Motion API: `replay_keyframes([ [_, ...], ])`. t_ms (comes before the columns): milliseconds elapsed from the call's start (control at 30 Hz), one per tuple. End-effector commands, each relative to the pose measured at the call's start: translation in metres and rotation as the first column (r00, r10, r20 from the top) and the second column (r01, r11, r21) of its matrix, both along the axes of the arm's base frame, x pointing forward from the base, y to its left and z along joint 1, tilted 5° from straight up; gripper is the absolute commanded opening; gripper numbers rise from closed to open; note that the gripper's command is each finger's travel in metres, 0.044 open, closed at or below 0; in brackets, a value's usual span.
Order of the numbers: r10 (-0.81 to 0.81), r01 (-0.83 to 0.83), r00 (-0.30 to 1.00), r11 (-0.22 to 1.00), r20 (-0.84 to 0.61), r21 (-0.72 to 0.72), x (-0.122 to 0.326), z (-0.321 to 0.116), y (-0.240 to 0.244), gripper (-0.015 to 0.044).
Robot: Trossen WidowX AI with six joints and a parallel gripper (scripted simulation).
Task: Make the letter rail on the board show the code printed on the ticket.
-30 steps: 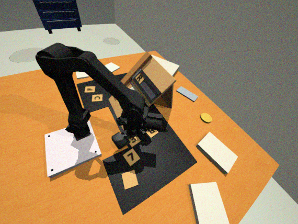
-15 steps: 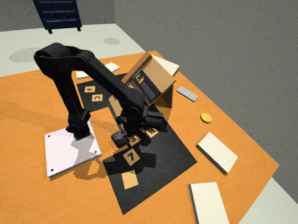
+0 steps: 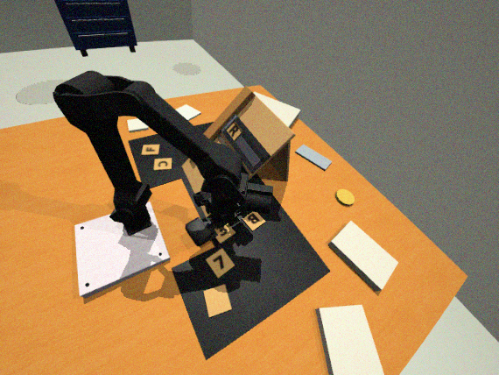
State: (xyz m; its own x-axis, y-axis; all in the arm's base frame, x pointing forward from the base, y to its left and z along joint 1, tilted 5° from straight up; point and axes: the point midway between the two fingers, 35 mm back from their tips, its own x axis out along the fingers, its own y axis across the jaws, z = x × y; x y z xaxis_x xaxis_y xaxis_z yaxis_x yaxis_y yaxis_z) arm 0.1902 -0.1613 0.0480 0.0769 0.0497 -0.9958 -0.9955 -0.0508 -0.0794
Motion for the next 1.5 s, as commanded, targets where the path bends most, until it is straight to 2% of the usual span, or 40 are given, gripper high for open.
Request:
replay_keyframes([
  [0,-0.004,0.004,1.000,1.000,-0.001,-0.004,0.000,0.003,0.000,0.0000],
  [833,-0.005,0.005,1.000,1.000,0.002,0.000,-0.001,0.014,0.001,0.0000],
  [1133,-0.271,0.269,0.957,0.963,0.100,0.031,0.017,0.026,-0.008,0.0000],
  [1467,-0.558,0.541,0.807,0.830,0.193,0.137,0.039,0.046,-0.018,0.0000],
])
